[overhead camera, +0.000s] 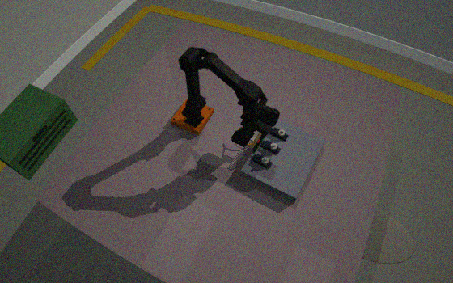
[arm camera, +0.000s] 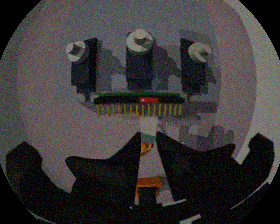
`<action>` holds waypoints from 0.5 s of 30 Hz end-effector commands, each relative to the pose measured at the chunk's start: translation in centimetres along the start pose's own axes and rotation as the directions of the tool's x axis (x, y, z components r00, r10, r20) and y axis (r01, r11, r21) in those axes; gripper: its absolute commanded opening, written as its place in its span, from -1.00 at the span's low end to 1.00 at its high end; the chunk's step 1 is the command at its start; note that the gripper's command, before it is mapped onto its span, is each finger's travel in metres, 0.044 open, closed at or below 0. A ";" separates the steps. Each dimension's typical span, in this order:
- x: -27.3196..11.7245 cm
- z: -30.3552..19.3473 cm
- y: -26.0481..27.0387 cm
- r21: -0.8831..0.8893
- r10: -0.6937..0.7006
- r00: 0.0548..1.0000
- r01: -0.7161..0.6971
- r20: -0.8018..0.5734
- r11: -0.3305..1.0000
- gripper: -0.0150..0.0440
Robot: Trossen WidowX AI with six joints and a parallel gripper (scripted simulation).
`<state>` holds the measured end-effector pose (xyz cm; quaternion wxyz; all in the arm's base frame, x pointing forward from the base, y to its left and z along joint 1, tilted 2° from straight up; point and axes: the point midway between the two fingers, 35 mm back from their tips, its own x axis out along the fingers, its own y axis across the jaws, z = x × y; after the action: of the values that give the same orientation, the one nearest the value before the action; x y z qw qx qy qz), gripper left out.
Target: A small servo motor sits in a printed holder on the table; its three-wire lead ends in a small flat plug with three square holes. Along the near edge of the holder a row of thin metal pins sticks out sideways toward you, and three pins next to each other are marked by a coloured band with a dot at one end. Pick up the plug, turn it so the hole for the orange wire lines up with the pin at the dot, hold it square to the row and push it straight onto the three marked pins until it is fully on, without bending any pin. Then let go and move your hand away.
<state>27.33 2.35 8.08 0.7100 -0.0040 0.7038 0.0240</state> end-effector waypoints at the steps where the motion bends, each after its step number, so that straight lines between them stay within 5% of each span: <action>1: -0.1 0.4 0.1 0.000 0.005 1.000 -0.005 0.005 1.000 -0.49; 15: -0.1 1.3 0.0 0.000 0.005 1.000 -0.005 0.005 1.000 -0.49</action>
<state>28.31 2.35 8.09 0.7104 -0.0030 0.7034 0.0232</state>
